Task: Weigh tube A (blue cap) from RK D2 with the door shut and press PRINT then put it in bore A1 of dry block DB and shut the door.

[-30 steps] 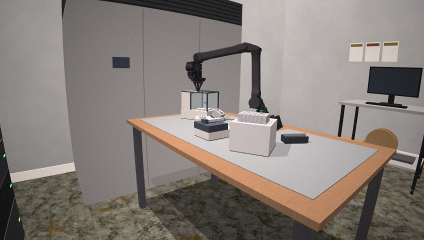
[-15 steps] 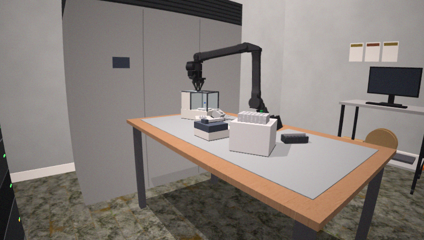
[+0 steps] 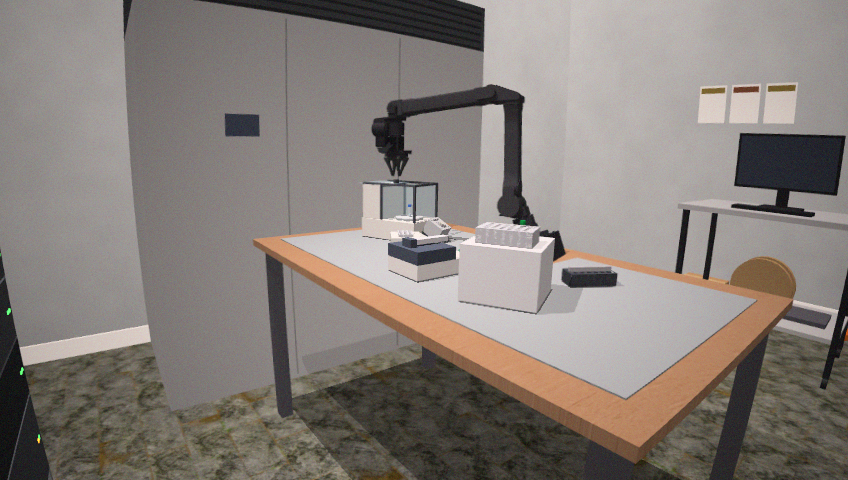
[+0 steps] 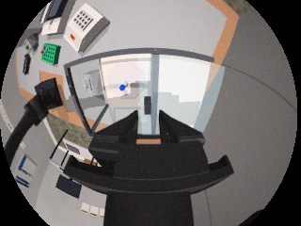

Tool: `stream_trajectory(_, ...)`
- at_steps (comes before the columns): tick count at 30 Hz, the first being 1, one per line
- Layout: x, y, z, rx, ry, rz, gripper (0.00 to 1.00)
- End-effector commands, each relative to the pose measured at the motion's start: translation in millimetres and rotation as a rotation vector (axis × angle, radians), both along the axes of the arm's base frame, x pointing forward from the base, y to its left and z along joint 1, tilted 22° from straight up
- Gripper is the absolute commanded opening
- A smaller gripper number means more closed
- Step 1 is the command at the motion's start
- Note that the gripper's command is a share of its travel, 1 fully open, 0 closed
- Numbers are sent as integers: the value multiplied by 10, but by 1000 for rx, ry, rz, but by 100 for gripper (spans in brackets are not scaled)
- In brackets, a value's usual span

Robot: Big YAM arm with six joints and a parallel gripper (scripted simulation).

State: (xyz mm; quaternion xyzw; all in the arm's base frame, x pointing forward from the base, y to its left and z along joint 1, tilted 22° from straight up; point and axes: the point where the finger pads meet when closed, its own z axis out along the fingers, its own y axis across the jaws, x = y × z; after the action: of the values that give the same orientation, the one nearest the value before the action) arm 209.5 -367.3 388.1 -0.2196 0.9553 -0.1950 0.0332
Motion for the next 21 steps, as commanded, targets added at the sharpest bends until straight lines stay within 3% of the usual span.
stream_trajectory(1,42,27,315,-44,-31,3,30)
stream_trajectory(21,-2,143,573,-41,-29,1,30)
